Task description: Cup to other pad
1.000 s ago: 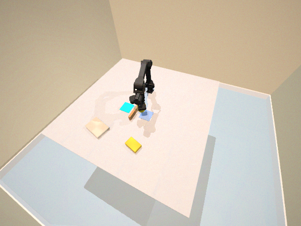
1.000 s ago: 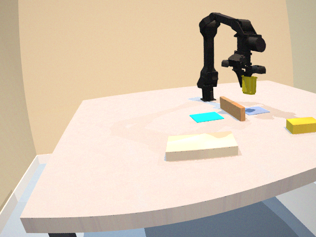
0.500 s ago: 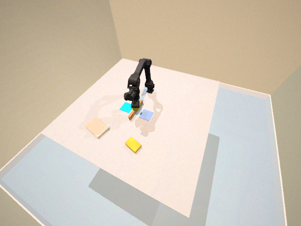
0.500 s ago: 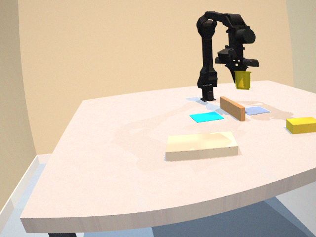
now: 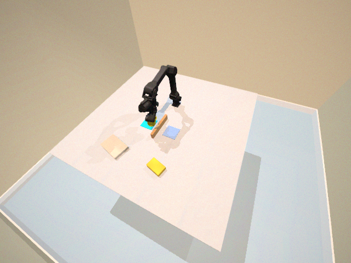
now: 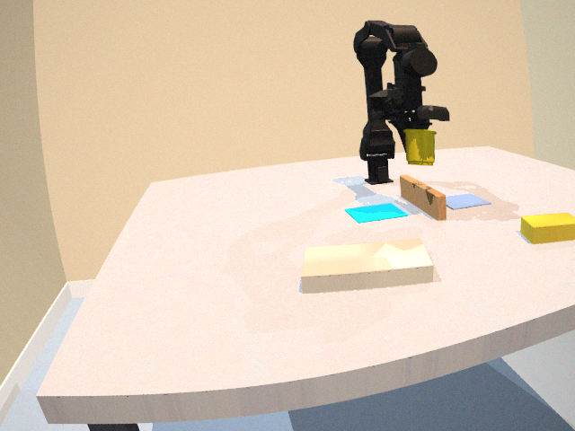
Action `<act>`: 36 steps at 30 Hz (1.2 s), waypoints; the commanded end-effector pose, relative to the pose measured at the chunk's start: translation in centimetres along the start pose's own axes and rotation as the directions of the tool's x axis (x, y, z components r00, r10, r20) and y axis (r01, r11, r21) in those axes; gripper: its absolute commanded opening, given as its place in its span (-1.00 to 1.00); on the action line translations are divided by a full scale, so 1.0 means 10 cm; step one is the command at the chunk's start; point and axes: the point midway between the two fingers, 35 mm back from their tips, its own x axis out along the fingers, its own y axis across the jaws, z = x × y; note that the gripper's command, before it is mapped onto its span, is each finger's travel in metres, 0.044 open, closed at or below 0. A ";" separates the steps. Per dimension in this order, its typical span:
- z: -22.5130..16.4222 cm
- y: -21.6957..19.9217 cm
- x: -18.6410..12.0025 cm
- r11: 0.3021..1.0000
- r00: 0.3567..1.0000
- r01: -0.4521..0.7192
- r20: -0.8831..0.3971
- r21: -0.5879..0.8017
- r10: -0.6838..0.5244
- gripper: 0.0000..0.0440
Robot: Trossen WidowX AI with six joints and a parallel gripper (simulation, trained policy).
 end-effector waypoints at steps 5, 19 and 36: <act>0.20 -0.09 0.06 0.999 1.000 -0.015 0.023 0.042 0.014 -1.00; 0.45 -0.31 0.33 0.993 0.999 -0.016 0.038 0.117 0.011 -1.00; 0.46 -0.58 0.72 0.984 1.000 0.003 0.030 0.179 -0.008 -0.96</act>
